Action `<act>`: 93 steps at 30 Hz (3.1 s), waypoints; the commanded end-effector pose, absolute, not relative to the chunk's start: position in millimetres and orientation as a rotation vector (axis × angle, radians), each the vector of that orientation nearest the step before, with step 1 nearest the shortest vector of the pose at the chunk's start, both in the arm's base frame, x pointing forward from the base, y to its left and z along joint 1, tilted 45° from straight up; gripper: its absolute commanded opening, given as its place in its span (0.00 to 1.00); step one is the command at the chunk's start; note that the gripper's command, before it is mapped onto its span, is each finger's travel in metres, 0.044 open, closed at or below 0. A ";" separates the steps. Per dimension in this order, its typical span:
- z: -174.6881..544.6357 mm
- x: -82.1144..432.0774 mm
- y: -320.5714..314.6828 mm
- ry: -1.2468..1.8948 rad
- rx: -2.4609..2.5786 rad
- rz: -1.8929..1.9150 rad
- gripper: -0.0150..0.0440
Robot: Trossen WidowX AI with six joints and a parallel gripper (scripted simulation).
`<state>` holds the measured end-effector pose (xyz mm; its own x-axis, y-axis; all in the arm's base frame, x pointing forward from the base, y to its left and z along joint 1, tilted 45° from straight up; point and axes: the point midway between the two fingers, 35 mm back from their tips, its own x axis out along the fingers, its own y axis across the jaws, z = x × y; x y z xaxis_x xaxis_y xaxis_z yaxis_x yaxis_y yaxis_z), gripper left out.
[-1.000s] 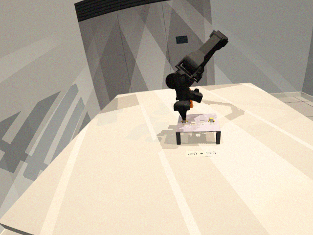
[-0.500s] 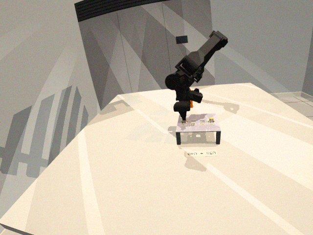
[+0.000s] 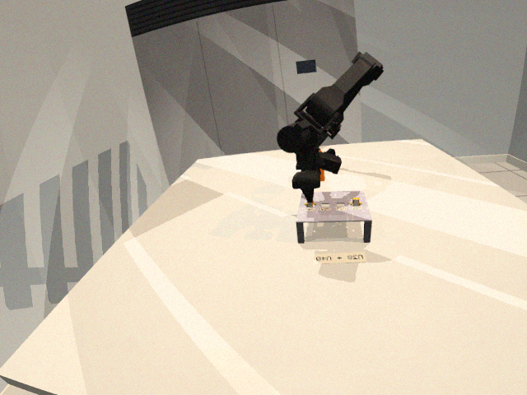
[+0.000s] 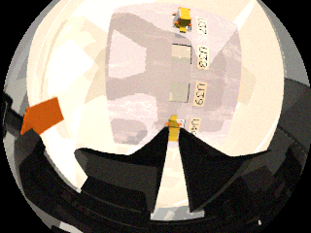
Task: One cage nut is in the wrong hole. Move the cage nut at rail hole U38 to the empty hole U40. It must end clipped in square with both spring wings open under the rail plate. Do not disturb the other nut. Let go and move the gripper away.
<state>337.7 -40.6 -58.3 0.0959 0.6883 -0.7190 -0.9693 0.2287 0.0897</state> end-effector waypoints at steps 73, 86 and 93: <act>-58.9 341.7 -42.0 0.755 -0.462 1.340 0.30; -59.3 343.2 -42.6 0.755 -0.462 1.340 0.30; -59.8 343.9 -42.3 0.754 -0.461 1.340 0.30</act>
